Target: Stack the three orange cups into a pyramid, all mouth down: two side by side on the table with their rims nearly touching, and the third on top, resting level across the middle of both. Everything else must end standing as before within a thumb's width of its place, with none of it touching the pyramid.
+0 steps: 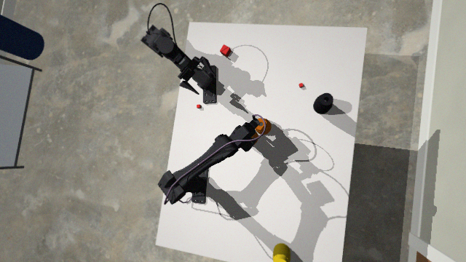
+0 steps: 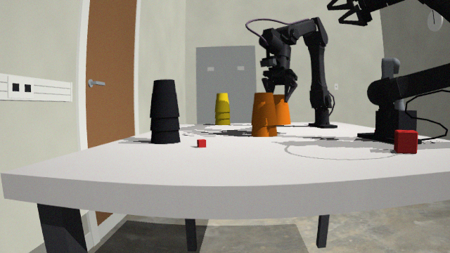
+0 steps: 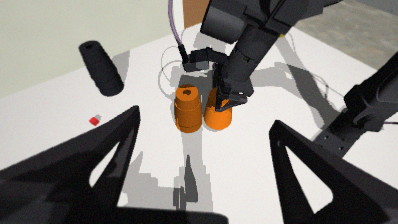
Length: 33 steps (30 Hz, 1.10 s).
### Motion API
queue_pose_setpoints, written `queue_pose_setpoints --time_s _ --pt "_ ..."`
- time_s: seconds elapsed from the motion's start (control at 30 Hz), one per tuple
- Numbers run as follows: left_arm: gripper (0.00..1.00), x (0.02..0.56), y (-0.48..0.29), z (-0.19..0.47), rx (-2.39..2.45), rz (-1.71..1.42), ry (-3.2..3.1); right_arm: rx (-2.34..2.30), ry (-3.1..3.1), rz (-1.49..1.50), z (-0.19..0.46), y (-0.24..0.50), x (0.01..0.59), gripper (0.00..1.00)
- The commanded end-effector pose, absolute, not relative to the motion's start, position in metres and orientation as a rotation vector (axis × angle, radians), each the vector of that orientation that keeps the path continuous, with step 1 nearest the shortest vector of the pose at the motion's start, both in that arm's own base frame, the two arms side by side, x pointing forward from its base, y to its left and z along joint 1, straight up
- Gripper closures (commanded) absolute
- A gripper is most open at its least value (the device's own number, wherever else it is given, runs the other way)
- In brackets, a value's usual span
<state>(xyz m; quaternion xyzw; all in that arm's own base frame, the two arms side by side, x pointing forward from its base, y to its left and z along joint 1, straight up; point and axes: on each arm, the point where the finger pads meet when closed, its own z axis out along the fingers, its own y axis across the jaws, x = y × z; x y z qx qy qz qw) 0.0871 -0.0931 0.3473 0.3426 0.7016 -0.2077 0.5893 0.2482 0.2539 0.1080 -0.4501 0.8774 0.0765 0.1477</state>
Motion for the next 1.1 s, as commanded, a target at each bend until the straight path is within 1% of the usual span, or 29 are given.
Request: queue_pose_setpoints --time_s 0.0,0.37,1.07 --pt "0.00 0.085 -0.091 0.360 0.784 -0.490 1.600 -1.287 2.501 0.228 0.108 0.259 0.248 1.00" --pt "0.00 0.085 -0.091 0.360 0.784 -0.490 1.600 -1.290 2.509 0.223 0.092 0.259 0.247 1.00" --pt "0.00 0.085 -0.091 0.360 0.784 -0.490 1.600 -1.303 2.503 0.226 0.083 0.258 0.247 1.00"
